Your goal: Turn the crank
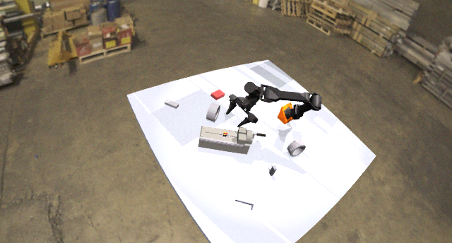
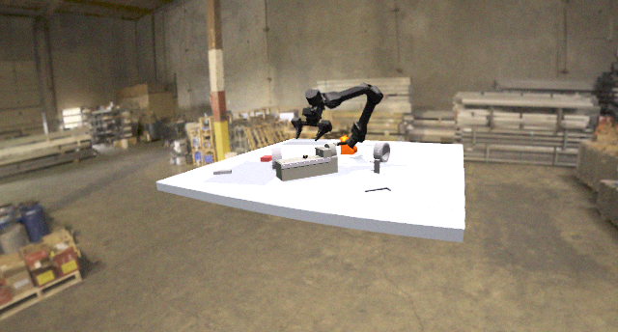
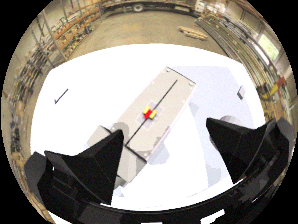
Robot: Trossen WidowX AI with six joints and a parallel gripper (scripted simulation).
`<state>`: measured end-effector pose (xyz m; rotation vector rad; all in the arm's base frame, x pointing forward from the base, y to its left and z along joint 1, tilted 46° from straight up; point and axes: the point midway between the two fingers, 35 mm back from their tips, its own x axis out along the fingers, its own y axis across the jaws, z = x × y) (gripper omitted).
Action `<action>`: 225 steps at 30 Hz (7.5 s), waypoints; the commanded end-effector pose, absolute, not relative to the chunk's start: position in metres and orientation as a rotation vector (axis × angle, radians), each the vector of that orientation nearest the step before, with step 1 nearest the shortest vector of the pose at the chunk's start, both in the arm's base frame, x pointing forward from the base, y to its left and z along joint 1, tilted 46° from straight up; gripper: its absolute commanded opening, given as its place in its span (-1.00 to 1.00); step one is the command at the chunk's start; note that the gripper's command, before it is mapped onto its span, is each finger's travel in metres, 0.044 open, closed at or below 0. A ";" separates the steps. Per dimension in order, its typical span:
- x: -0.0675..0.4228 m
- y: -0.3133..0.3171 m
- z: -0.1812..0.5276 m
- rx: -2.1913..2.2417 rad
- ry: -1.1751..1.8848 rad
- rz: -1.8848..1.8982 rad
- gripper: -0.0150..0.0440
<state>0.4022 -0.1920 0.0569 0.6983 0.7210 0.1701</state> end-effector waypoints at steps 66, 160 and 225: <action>0.340 -0.086 0.155 1.093 0.901 -0.475 1.00; 0.365 -0.028 0.120 1.096 0.899 -0.472 -0.49; 0.364 0.002 0.078 1.098 0.899 -0.471 -0.49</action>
